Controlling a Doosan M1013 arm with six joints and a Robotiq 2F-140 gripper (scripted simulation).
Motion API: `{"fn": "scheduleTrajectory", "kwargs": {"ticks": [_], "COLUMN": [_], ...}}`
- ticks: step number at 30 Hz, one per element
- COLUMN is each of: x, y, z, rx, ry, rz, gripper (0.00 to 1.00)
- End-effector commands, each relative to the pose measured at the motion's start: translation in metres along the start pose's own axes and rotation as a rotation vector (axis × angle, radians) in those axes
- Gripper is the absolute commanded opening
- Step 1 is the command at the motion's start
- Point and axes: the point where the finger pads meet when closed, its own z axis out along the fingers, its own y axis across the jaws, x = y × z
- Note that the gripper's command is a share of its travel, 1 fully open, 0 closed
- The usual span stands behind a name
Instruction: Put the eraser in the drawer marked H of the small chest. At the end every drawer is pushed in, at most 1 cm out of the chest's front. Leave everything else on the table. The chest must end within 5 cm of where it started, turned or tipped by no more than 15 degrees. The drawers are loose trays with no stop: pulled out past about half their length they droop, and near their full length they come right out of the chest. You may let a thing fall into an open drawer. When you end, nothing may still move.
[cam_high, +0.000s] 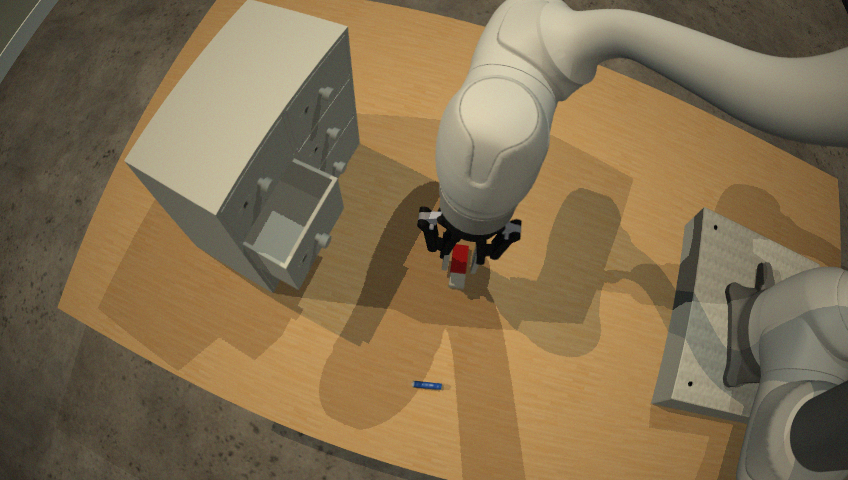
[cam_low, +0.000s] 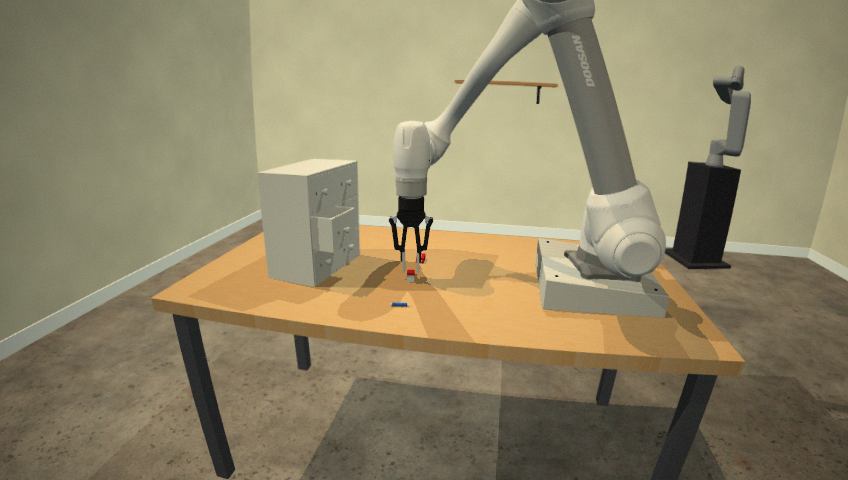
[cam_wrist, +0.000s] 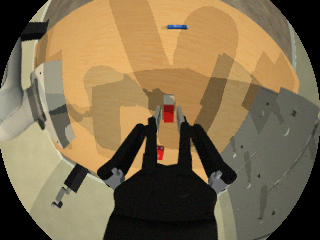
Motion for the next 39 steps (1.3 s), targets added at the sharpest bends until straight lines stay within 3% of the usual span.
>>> {"fn": "scheduleTrajectory", "kwargs": {"ticks": [1, 39], "x": [0.000, 0.000], "y": [0.000, 0.000], "z": [0.000, 0.020], "rx": [0.000, 0.000], "ry": [0.000, 0.000], "rz": [0.000, 0.000], "gripper": [0.23, 0.23]}}
